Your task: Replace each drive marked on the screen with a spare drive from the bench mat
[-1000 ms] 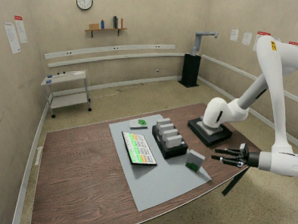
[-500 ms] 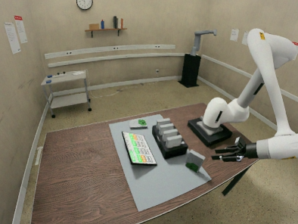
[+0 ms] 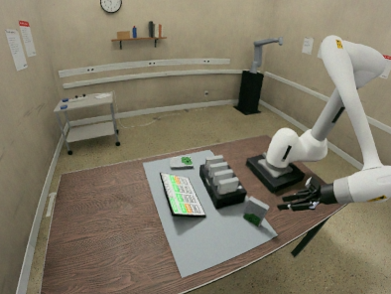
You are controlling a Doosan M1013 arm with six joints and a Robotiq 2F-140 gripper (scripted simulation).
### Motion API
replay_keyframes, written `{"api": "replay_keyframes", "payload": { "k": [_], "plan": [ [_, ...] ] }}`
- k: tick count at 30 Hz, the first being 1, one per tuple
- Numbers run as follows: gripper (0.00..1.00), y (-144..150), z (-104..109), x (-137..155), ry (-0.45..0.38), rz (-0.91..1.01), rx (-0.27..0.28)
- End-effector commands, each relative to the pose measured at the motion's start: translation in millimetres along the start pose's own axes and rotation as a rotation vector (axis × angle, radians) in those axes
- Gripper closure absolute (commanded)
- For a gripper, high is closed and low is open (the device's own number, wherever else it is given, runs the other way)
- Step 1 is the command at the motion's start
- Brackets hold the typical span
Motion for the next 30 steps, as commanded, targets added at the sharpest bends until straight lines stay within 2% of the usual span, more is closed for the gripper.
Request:
{"api": "replay_keyframes", "payload": {
  "k": [1,11,23,28,30],
  "plan": [
    [0.60,-0.2,-0.2,-2.4,-0.072,0.001,0.011],
    [0.60,-1.0,-1.3,-9.3,-0.313,0.001,0.039],
    [0.60,-1.6,-1.0,-10.8,-0.362,-0.001,0.042],
    [0.60,-0.9,-2.8,-12.2,-0.424,0.002,0.055],
    [0.60,-0.9,-2.8,-12.2,-0.424,0.002,0.055]
  ]
}}
Point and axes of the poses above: the point where the finger pads meet when closed, its own z axis back along the fingers, its own y axis across the jaws, x = y × z, the point moved 3 cm from there along z, back along the fingers, and after that the axes turned 7 degrees about -z, right-handed, at the moved point
